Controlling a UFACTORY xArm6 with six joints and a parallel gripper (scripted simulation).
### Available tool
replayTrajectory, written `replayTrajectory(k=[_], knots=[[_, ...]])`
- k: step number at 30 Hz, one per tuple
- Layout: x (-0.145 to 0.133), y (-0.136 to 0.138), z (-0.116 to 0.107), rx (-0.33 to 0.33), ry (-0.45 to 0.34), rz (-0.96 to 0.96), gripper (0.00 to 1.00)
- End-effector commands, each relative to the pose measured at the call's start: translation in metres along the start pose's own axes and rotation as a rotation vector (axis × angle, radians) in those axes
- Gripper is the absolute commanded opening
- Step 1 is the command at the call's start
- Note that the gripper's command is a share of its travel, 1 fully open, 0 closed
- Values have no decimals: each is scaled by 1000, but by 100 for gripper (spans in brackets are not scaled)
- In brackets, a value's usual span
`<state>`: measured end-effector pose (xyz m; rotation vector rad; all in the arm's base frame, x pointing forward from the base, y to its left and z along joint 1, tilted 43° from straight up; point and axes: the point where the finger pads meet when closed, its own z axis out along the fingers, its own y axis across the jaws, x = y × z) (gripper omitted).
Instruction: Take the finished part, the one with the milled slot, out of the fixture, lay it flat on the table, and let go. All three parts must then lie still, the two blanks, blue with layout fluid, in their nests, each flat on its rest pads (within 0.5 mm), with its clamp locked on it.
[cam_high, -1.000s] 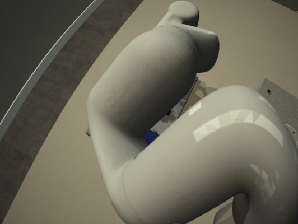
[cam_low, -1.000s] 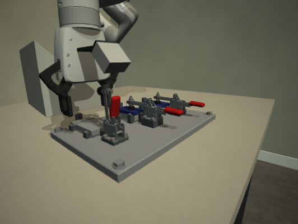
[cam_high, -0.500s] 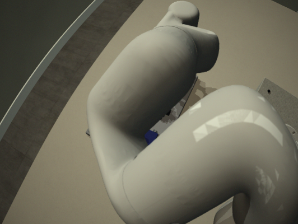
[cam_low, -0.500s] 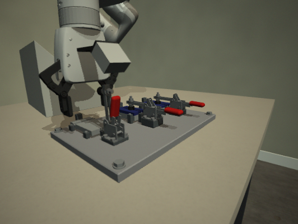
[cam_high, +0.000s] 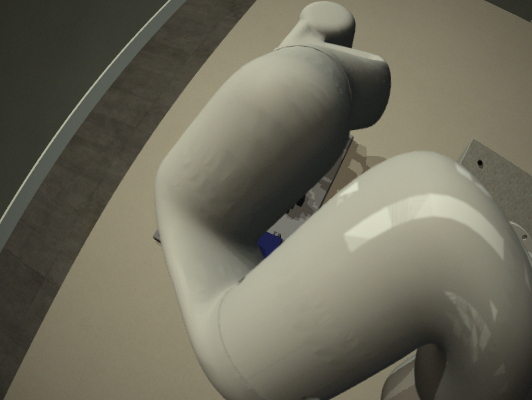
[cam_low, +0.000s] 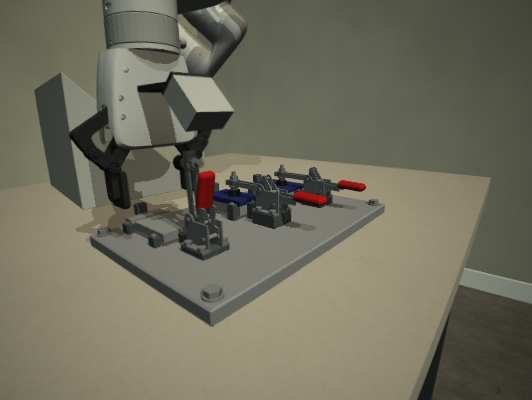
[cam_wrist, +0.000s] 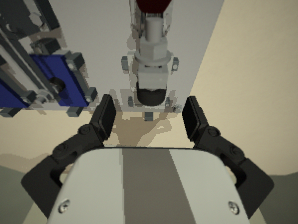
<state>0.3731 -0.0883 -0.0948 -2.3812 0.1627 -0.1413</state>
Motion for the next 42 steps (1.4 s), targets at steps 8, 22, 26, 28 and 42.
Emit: replayTrajectory(k=[8, 22, 26, 28, 42], knots=[[1, 0, -1, -2, 3, -1, 100], [1, 0, 0, -2, 3, -1, 100], [1, 0, 1, -2, 3, -1, 100], [1, 0, 3, -2, 3, -1, 100], [1, 0, 15, -2, 3, -1, 100]])
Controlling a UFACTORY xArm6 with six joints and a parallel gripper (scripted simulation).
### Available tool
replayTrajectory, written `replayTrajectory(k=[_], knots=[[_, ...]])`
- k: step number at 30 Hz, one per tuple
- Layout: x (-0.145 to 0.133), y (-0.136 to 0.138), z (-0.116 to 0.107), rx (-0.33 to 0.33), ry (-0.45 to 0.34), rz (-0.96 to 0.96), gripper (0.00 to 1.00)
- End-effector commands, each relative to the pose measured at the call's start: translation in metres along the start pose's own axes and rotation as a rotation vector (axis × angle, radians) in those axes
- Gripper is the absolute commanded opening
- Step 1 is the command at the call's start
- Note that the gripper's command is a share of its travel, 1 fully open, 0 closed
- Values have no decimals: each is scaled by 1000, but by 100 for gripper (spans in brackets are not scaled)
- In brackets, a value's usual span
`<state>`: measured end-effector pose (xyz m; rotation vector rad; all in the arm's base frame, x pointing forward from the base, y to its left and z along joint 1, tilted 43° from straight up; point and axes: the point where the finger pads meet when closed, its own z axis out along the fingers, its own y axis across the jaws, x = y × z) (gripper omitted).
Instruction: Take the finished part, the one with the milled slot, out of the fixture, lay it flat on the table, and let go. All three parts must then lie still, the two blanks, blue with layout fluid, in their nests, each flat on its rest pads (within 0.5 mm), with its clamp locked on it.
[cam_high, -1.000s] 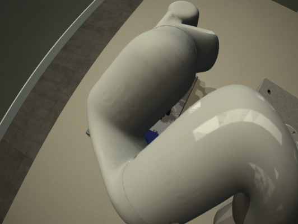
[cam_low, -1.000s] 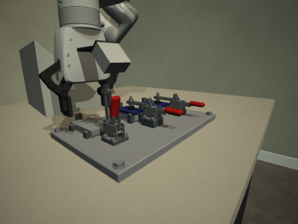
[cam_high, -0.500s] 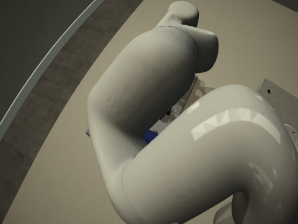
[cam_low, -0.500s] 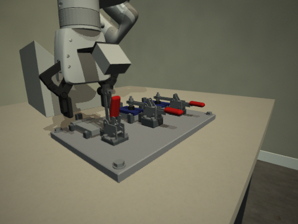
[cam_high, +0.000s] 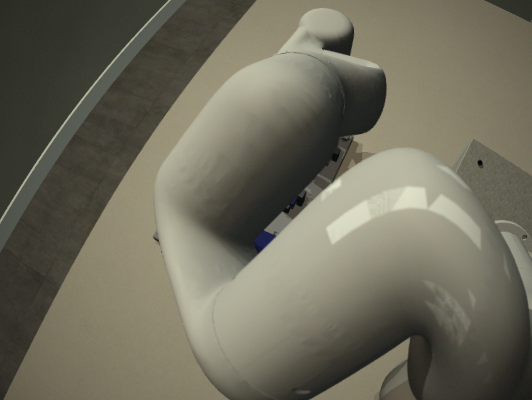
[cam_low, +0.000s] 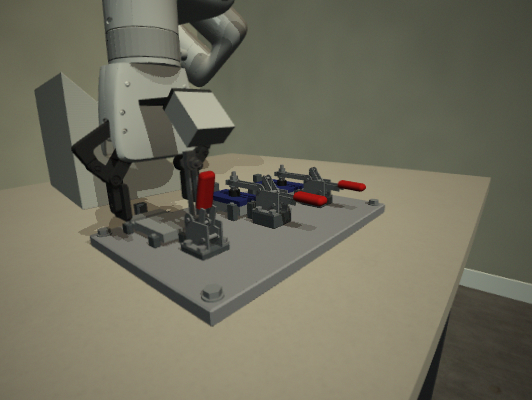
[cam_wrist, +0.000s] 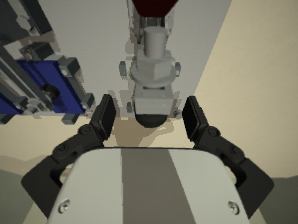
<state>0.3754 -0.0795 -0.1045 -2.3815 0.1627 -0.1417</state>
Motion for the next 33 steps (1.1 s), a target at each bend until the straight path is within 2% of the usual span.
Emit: replayTrajectory(k=[1, 11, 33], knots=[[1, 0, 2, -1, 2, -1, 100], [1, 0, 10, -1, 2, -1, 100], [1, 0, 12, -1, 2, -1, 100]])
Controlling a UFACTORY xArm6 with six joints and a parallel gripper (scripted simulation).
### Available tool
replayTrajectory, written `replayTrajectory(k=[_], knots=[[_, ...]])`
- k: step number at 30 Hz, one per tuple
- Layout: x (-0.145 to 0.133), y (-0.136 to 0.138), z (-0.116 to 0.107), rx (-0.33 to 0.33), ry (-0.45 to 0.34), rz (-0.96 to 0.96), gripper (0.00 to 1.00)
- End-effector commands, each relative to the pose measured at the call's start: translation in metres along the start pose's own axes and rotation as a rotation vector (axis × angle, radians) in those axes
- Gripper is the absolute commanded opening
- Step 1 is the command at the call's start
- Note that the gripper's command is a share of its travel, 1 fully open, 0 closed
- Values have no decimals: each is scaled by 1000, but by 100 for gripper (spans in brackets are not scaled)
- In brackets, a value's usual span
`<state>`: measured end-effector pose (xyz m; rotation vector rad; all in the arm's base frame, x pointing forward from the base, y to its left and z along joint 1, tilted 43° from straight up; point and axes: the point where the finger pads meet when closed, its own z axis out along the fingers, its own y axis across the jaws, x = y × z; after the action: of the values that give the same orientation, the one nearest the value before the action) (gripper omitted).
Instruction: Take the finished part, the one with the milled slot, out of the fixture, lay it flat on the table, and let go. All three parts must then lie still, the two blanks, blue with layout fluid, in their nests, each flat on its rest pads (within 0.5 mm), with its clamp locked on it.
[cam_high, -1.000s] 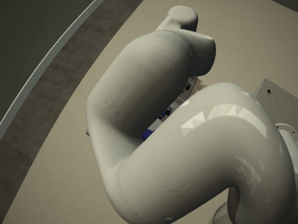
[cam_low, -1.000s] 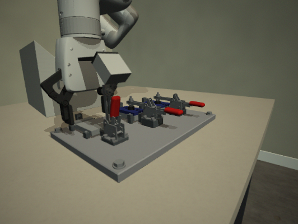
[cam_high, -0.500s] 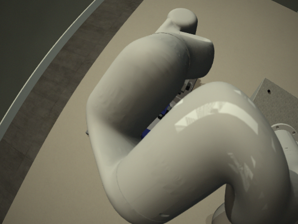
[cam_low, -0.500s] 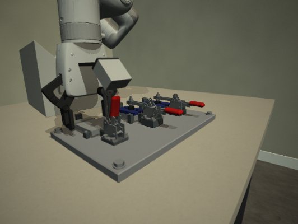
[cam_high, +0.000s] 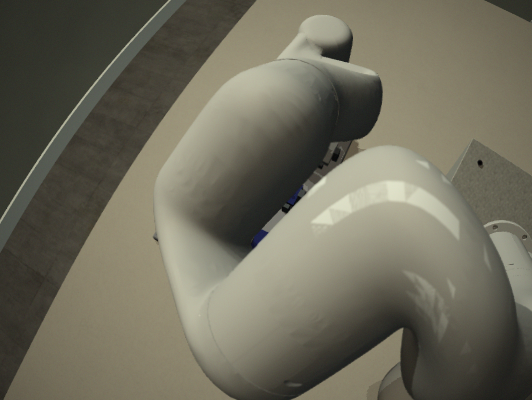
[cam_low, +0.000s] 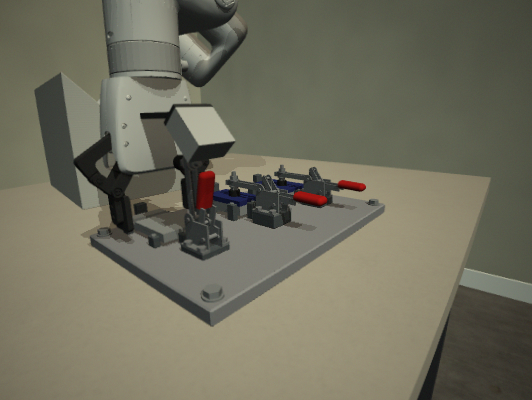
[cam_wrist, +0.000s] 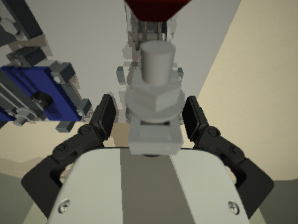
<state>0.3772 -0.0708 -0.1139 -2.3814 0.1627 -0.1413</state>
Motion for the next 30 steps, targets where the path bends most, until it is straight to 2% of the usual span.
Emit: replayTrajectory(k=[1, 2, 30], knots=[[1, 0, -1, -2, 3, -1, 100], [1, 0, -1, -2, 3, -1, 0], [1, 0, -1, -2, 3, -1, 0]])
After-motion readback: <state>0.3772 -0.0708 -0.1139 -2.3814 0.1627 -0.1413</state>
